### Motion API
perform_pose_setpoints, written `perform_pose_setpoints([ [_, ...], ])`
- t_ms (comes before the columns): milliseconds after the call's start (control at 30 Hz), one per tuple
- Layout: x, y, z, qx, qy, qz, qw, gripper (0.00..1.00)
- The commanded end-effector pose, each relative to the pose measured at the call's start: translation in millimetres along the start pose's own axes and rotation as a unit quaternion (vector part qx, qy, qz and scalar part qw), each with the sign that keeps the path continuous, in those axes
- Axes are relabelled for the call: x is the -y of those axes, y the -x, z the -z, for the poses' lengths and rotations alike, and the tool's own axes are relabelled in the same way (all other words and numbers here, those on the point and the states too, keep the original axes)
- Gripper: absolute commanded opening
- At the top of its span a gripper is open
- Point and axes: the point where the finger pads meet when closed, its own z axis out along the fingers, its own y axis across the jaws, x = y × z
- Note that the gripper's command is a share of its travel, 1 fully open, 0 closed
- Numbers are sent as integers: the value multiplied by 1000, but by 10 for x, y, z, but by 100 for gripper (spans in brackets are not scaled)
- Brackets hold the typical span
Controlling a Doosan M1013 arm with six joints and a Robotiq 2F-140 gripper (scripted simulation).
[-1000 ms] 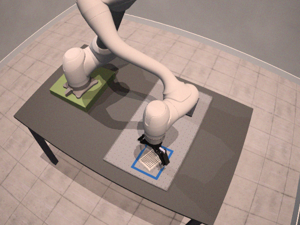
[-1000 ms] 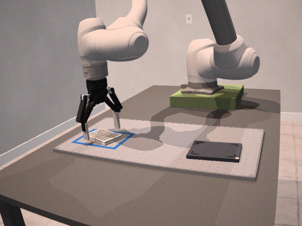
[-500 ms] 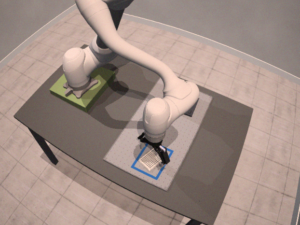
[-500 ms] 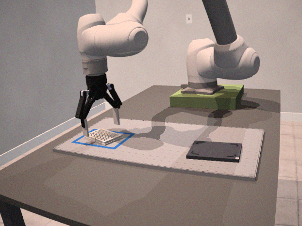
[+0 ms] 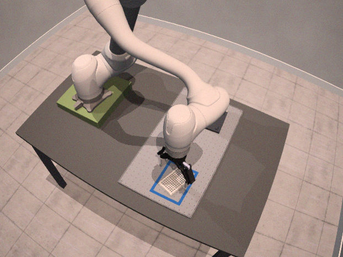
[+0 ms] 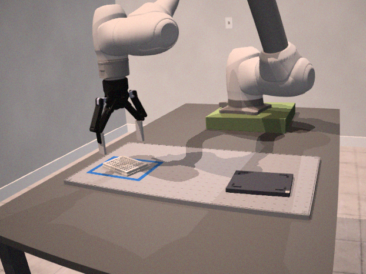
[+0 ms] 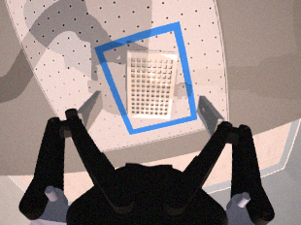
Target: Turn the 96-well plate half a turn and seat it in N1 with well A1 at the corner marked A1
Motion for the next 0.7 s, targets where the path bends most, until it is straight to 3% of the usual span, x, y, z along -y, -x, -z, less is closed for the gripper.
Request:
perform_pose_setpoints([
  [0,0,0,91,0,0,0,1000,100],
  [500,0,0,120,0,0,0,1000,100],
  [667,0,0,120,0,0,-83,997,100],
])
